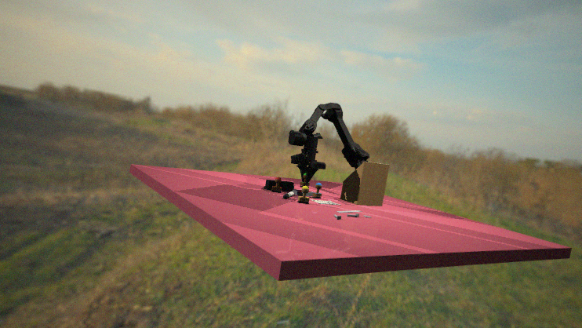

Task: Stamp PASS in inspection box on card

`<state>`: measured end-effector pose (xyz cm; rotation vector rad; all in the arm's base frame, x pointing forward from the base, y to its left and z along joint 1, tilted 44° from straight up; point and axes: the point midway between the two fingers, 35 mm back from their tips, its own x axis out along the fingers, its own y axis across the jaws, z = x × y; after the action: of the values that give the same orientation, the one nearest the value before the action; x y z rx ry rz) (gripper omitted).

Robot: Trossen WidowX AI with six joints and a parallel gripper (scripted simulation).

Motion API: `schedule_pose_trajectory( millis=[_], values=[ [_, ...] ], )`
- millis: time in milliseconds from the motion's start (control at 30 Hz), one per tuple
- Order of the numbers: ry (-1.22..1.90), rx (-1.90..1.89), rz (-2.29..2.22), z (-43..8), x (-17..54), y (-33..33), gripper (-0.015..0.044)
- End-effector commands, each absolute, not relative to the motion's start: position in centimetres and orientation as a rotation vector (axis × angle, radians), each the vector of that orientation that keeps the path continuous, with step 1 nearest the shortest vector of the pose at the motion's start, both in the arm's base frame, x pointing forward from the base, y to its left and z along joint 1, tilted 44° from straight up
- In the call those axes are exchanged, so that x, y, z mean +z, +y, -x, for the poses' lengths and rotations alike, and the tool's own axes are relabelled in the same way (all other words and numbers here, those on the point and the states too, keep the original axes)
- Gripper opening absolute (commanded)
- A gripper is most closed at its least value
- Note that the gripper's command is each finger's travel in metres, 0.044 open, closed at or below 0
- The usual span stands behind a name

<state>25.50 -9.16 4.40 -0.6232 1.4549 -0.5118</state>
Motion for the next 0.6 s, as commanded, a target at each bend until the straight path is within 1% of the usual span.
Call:
schedule_pose_trajectory(
  millis=[0, 567],
  values=[
    [1.459, -0.513, 0.629, -25.39, 4.17, -9.45, 0.0000],
    [1.458, -0.515, 0.630, -25.35, 3.41, -10.26, 0.0000]
  ],
)
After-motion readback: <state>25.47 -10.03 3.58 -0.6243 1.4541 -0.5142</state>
